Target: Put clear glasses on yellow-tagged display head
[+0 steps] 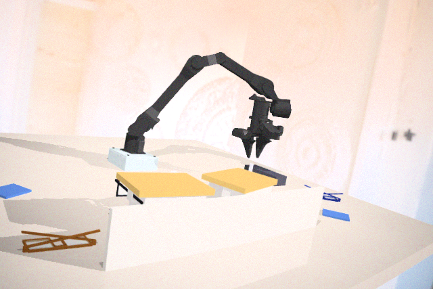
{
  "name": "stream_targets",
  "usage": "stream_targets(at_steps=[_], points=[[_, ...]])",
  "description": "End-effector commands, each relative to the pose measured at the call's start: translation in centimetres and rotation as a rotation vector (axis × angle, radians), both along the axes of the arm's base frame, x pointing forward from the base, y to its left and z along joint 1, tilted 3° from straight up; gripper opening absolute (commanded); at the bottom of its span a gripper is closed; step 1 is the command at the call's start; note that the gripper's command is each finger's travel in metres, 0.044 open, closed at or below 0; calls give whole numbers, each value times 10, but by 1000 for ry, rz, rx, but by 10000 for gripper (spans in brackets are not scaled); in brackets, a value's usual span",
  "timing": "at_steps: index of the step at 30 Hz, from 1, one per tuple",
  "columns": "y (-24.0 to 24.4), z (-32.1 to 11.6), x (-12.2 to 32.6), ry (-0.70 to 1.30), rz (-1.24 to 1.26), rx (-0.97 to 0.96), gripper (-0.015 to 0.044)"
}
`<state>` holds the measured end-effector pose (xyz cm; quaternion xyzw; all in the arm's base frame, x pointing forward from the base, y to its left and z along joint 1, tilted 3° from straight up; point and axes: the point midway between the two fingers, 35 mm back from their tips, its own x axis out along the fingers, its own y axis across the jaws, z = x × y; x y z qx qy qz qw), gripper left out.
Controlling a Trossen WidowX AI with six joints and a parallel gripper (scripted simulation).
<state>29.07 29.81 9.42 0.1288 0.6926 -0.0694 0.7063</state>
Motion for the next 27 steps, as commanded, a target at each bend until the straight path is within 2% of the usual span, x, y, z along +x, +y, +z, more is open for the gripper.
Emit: stream_targets(at_steps=[1,6,9,14,18,27], points=[[0,-1,0,0,-1,0,200],[-4,0,3,-2,0,3,200],[-29,3,14,-12,9,15,200],[-94,11,36,-68,32,67,200],[-162,6,34,-67,39,28,200],[-299,-20,-24,-2,12,-33,200]])
